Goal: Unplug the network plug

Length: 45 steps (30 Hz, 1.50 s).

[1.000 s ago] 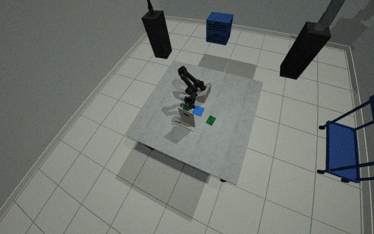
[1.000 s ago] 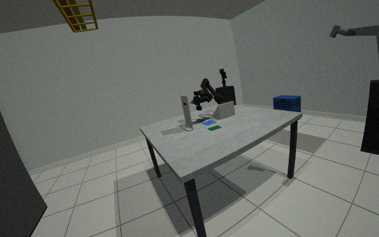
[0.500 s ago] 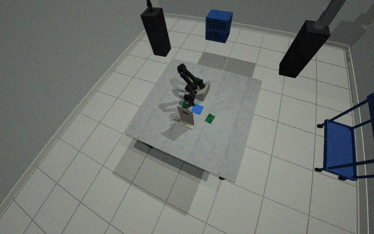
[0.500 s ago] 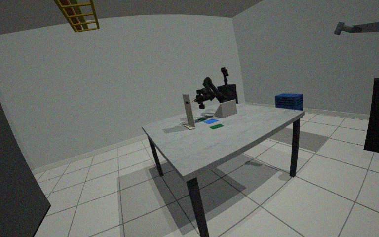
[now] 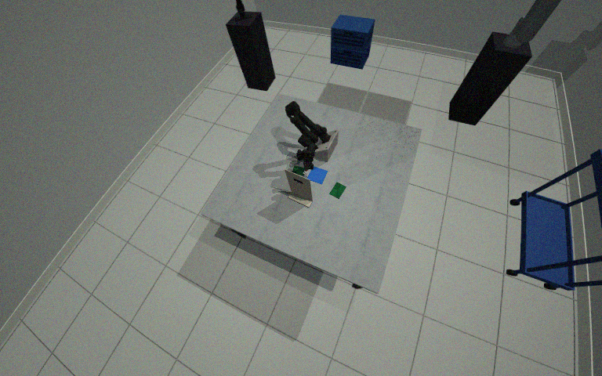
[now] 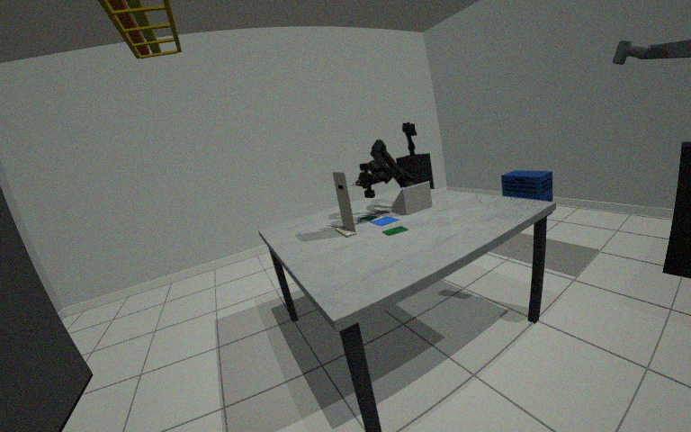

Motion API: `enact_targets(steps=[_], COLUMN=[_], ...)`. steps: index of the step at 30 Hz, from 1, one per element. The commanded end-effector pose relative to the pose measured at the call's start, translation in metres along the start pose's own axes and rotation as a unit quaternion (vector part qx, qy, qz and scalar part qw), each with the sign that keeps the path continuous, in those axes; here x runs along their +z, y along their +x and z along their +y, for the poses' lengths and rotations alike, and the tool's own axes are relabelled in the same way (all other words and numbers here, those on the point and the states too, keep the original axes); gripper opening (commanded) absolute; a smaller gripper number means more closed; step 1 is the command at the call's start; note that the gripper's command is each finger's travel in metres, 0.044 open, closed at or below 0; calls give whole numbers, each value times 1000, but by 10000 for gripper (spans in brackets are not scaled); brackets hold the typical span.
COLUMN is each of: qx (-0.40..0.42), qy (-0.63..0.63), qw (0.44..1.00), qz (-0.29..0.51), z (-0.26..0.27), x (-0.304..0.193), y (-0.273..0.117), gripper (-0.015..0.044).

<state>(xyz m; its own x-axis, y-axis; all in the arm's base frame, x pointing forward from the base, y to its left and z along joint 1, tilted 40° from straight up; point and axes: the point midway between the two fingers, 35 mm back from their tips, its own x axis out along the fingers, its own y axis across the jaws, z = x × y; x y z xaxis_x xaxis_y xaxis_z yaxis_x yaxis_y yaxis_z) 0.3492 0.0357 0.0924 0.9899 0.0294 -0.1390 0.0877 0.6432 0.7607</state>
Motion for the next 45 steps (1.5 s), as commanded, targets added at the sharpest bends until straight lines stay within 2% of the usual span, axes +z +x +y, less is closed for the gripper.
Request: enact_targets(steps=[1, 36, 45], qx=[-1, -1, -66], qy=[2, 3, -37], qw=[1000, 1000, 997], qz=[-1, 0, 34], z=[0, 60, 32], x=[-1, -2, -10], y=[-3, -24, -17], gripper=[0, 0, 0])
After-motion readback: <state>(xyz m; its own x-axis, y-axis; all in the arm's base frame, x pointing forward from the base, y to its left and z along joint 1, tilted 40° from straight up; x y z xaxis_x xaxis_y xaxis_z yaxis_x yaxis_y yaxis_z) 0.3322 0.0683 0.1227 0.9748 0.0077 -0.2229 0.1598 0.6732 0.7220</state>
